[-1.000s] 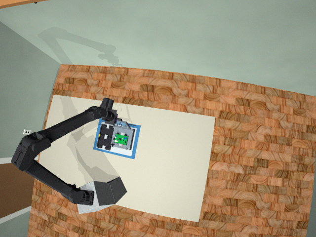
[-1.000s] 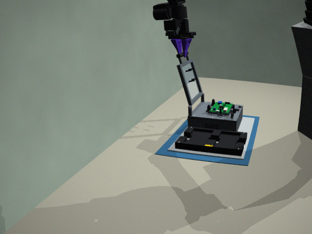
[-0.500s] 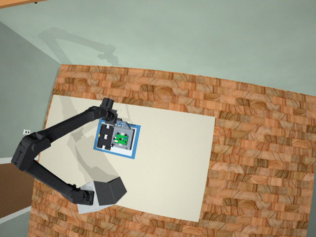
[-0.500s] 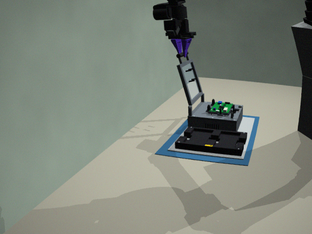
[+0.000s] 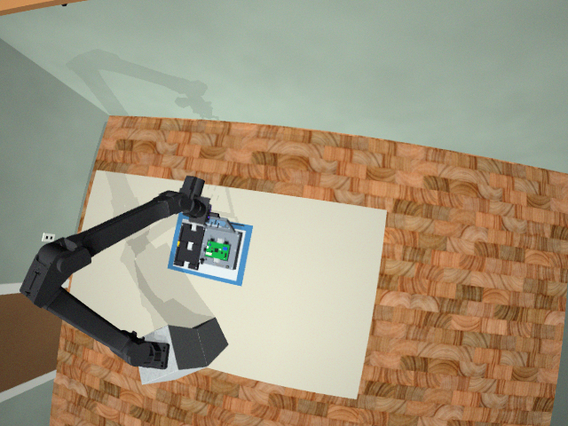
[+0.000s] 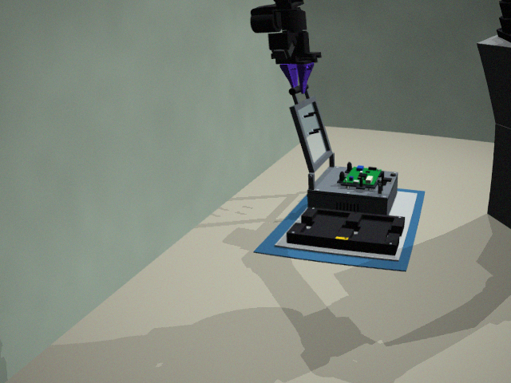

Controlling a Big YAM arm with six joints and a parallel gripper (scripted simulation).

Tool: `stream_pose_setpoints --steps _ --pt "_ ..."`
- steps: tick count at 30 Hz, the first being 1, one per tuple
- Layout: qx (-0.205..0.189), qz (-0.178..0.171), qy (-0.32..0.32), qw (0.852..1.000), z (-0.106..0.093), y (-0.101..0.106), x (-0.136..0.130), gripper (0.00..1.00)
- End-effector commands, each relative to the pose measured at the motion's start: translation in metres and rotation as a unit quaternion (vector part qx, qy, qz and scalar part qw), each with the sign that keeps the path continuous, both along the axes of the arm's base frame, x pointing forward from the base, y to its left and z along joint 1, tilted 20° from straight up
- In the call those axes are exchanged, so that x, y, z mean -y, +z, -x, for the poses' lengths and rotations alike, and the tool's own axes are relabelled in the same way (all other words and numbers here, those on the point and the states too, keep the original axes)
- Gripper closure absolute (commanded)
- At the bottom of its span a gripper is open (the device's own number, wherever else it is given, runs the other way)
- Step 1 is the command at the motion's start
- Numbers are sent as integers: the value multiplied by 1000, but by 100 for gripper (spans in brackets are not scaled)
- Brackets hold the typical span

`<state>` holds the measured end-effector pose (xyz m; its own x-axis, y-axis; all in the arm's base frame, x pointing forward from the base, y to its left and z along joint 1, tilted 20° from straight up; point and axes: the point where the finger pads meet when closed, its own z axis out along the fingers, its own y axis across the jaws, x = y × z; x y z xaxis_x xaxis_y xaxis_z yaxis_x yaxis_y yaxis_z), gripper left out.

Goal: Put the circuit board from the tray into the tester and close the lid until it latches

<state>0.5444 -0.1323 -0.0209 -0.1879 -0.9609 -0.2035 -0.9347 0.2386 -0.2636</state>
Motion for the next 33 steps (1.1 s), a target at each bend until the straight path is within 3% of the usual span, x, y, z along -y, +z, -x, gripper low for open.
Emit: stream_pose_setpoints --steps 1,33 --pt "23 7 -4 1000 -15 17 9 100" --pt "23 7 -4 1000 -5 19 7 100"
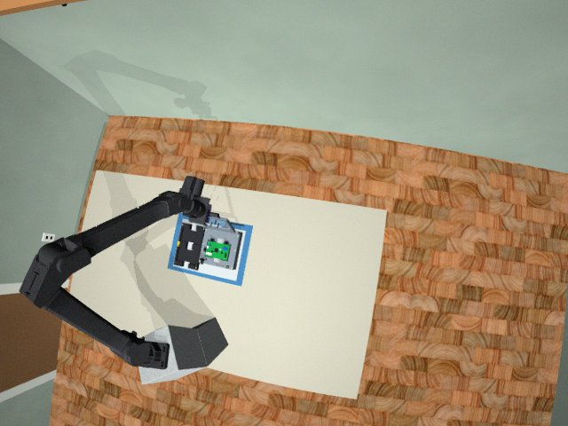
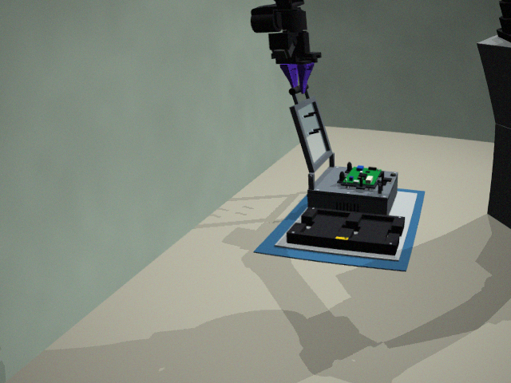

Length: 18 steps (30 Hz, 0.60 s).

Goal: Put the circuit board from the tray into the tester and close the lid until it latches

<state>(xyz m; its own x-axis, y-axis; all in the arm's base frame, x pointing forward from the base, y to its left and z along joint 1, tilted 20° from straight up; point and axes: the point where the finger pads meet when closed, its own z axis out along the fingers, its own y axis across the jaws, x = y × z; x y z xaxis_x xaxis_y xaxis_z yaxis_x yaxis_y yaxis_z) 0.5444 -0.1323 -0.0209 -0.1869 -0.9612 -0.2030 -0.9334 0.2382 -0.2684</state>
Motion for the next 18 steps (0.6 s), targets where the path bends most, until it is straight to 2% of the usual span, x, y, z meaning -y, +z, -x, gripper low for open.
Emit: stream_pose_setpoints --steps 1,18 --pt "20 6 -4 1000 -4 19 7 100" --pt "14 5 -5 1000 6 18 7 100"
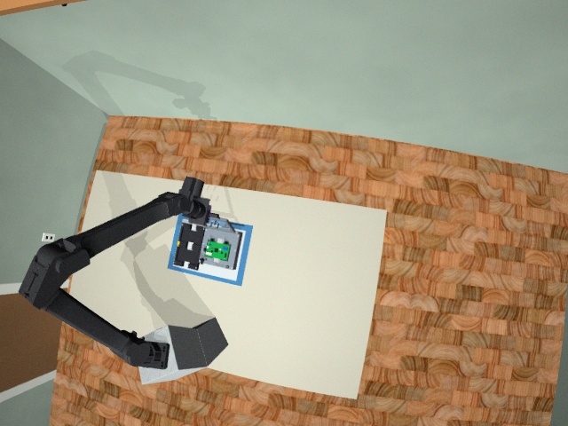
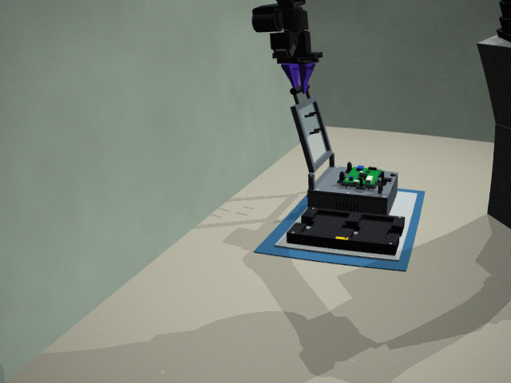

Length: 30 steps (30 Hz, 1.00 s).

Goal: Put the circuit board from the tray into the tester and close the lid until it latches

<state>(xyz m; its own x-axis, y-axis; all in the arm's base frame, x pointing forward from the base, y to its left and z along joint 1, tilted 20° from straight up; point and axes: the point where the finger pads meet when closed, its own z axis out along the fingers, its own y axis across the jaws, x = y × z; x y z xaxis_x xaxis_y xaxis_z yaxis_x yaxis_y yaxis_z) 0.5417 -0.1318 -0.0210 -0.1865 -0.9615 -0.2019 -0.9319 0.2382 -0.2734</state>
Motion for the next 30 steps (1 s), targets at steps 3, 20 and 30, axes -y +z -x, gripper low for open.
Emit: stream_pose_setpoints --steps 3,20,30 --pt "10 3 -4 1000 5 18 7 100" --pt "9 3 -3 1000 17 16 6 100" --pt "8 3 -3 1000 27 14 4 100"
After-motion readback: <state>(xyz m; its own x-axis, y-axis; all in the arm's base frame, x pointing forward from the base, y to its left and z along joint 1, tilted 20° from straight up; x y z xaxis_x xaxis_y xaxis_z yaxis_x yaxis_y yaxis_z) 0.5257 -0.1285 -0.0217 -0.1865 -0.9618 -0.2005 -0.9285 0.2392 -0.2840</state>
